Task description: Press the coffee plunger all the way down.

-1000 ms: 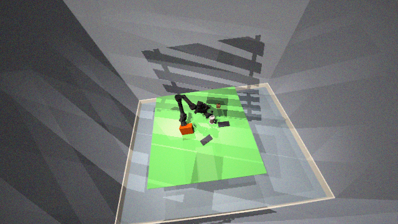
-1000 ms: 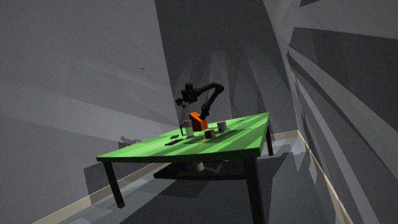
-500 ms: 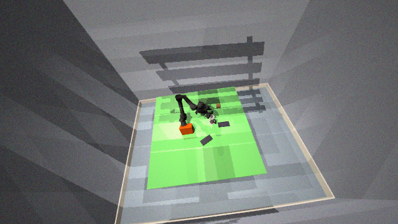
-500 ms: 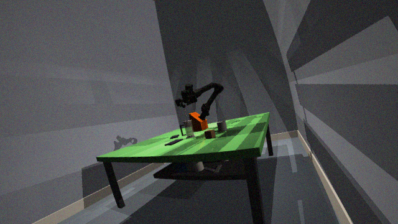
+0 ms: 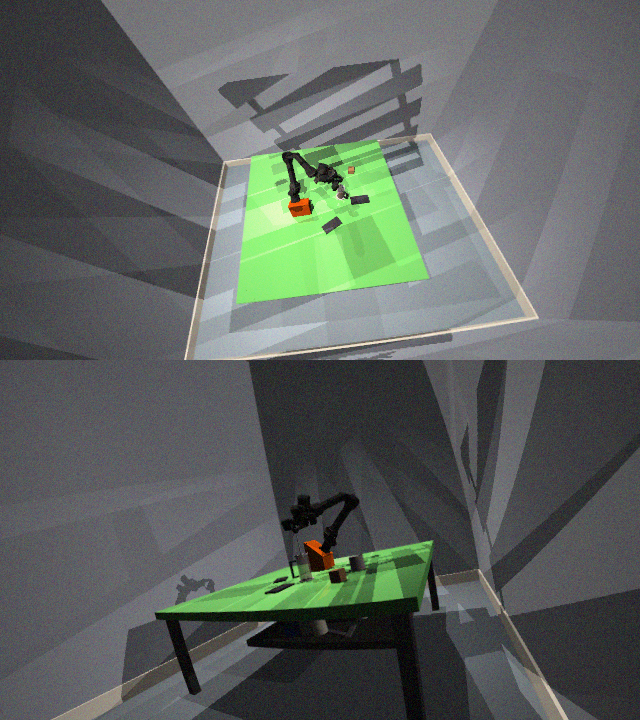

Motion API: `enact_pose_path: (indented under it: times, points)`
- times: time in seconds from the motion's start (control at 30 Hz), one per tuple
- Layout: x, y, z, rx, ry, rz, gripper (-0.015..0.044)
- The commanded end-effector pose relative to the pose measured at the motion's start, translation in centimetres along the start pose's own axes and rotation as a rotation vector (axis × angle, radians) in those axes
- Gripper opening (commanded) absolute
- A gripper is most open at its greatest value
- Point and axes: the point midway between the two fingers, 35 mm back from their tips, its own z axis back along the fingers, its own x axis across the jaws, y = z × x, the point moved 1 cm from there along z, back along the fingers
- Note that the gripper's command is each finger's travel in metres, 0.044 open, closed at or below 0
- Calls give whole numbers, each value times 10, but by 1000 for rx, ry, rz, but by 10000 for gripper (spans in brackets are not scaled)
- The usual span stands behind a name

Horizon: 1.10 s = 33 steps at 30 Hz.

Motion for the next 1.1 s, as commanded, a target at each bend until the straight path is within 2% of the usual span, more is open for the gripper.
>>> enact_pose_path:
  times: [0.0,1.07]
  points:
    - [-1,3,-2,3,0,-8,117]
    - [-5,44,-35,7,3,-6,117]
